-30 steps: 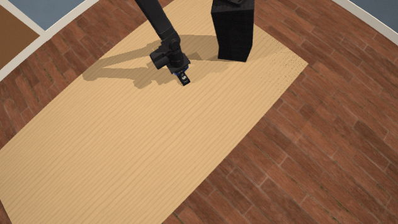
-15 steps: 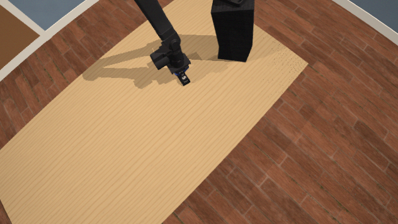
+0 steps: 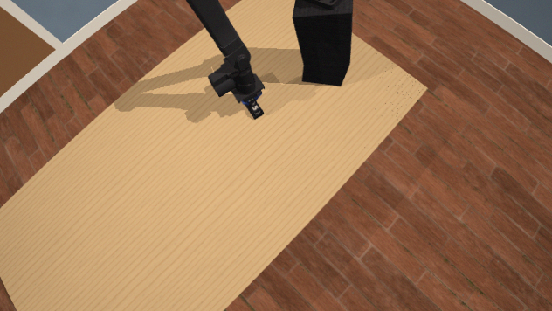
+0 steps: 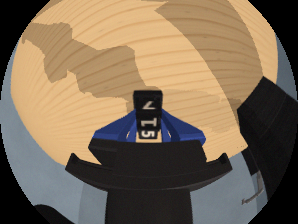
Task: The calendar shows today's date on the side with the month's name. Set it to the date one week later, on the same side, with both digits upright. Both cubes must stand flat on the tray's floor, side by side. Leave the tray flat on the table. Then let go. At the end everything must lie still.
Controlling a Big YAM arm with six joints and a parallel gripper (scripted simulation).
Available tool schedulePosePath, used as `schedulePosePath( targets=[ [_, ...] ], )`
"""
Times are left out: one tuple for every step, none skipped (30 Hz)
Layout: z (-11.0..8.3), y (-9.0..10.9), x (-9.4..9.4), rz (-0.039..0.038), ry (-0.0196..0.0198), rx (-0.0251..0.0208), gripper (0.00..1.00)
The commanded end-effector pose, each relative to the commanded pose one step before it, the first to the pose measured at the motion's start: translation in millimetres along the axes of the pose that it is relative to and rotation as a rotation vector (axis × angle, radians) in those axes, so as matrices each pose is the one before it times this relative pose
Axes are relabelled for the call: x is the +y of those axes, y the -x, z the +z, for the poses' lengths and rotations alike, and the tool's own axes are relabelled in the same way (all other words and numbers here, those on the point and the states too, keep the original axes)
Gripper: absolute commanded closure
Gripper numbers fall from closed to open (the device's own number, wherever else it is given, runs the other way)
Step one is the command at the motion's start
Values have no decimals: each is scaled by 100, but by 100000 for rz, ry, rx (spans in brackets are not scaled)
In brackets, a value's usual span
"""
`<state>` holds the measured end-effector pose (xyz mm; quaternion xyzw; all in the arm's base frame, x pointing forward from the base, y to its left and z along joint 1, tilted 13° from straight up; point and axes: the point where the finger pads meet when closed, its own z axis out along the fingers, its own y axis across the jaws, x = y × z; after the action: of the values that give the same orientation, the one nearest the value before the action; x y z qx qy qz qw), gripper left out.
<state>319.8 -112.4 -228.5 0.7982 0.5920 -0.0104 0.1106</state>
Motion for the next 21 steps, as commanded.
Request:
schedulePosePath(
  targets=[
    [305, 313, 93, 60, 241, -118, 74],
    [0, 0, 3, 2, 0, 0, 74],
    [-1, 0, 7, 4, -1, 0, 74],
    [-1, 0, 13, 8, -2, 0, 74],
    [-2, -1, 18, 11, -3, 0, 74],
    [-2, -1, 23, 14, -3, 0, 74],
    [-3, -1, 27, 16, -4, 0, 74],
    [-3, -1, 30, 18, -5, 0, 74],
    [-11, 1, -44, 1, -125, -1, 74],
    [-16, 2, -82, -9, -186, -2, 74],
    [-17, 3, -105, -15, -220, -3, 74],
    [-14, 2, -74, -9, -165, -2, 74],
    [-4, 0, 10, 11, -24, 0, 74],
    [-2, -1, 18, 11, -3, 0, 74],
    [0, 0, 0, 0, 0, 0, 74],
    [0, 0, 0, 0, 0, 0, 74],
    [-1, 0, 13, 8, -1, 0, 74],
    [-1, 0, 7, 5, -1, 0, 74],
    [0, 0, 3, 2, 0, 0, 74],
    [0, 0, 0, 0, 0, 0, 74],
    [0, 0, 0, 0, -1, 0, 74]
  ],
)
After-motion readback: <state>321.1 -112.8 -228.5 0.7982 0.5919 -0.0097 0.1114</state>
